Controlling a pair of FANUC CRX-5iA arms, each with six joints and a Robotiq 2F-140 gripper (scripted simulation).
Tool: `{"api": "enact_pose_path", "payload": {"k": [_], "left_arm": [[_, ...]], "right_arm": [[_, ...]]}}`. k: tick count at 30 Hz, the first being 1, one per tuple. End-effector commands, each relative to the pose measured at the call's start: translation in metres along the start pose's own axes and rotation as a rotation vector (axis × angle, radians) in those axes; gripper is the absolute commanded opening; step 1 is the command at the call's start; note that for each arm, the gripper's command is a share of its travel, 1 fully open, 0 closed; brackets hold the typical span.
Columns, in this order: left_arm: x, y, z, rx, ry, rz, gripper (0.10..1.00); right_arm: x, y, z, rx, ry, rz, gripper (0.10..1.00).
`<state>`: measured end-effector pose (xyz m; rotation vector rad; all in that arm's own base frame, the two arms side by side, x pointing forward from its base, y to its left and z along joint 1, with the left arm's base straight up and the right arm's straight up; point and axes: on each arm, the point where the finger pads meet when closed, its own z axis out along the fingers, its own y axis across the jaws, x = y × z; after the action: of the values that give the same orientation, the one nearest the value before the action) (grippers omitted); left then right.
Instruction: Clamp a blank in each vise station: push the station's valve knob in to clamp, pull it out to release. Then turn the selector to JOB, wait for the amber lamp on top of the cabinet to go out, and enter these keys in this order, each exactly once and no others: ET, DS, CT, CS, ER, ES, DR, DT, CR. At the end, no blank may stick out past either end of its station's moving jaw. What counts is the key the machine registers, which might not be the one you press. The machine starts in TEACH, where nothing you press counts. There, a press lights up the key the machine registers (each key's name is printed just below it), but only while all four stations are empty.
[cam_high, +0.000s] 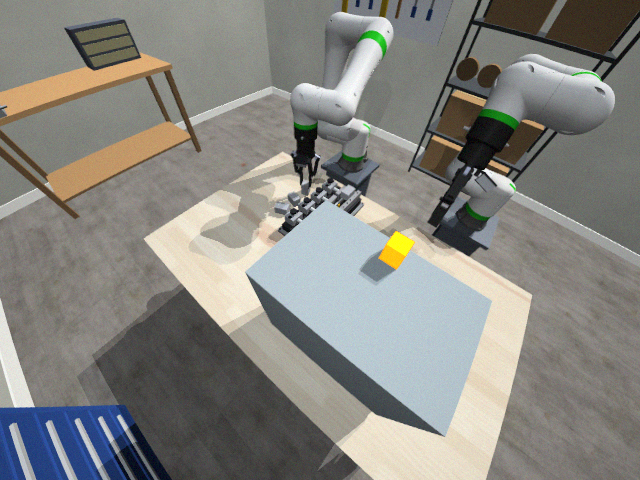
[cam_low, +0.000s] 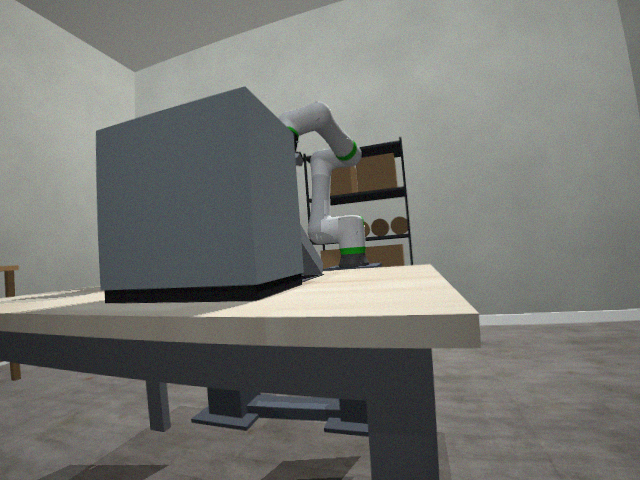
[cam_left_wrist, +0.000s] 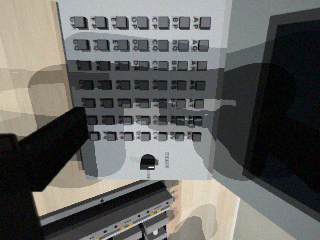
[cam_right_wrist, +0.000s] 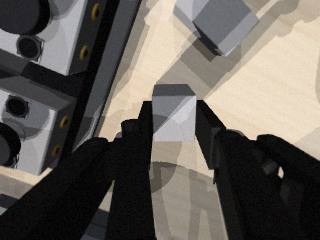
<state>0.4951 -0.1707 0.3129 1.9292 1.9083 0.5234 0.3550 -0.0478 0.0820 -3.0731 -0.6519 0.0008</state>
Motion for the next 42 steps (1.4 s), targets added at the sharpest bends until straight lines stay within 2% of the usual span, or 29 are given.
{"api": "enact_pose_path", "payload": {"k": [1, 14, 16, 17, 19, 20, 23, 25, 26, 33, 42], "left_arm": [[0.0, 0.001, -0.001, -0.002, -0.001, 0.0, 1.0], [0.0, 0.001, -0.001, -0.002, -0.001, 0.0, 1.0], [0.0, 0.001, -0.001, -0.002, -0.001, 0.0, 1.0], [0.0, 0.001, -0.001, -0.002, -0.001, 0.0, 1.0], [0.0, 0.001, -0.001, -0.002, -0.001, 0.0, 1.0], [0.0, 0.001, -0.001, -0.002, -0.001, 0.0, 1.0], [0.0, 0.001, -0.001, -0.002, -0.001, 0.0, 1.0], [0.0, 0.001, -0.001, -0.002, -0.001, 0.0, 1.0], [0.0, 0.001, -0.001, -0.002, -0.001, 0.0, 1.0], [0.0, 0.001, -0.001, -0.002, -0.001, 0.0, 1.0], [0.0, 0.001, -0.001, -0.002, -0.001, 0.0, 1.0]], "right_arm": [[0.0, 0.0, -0.001, -0.001, 0.001, 0.0, 0.099], [0.0, 0.0, -0.001, -0.001, 0.001, 0.0, 0.099], [0.0, 0.0, -0.009, -0.001, 0.001, 0.0, 0.099], [0.0, 0.0, -0.023, -0.001, 0.001, 0.0, 0.099], [0.0, 0.0, -0.072, -0.001, 0.001, 0.0, 0.099], [0.0, 0.0, -0.087, -0.001, 0.001, 0.0, 0.099], [0.001, 0.001, -0.124, -0.001, 0.001, 0.0, 0.099], [0.001, 0.001, -0.124, -0.001, 0.001, 0.0, 0.099], [0.0, 0.0, -0.162, -0.001, 0.001, 0.0, 0.099], [0.004, -0.003, -0.165, -0.001, 0.001, 0.01, 0.099], [0.026, -0.024, -0.165, -0.001, 0.001, 0.075, 0.099]]}}
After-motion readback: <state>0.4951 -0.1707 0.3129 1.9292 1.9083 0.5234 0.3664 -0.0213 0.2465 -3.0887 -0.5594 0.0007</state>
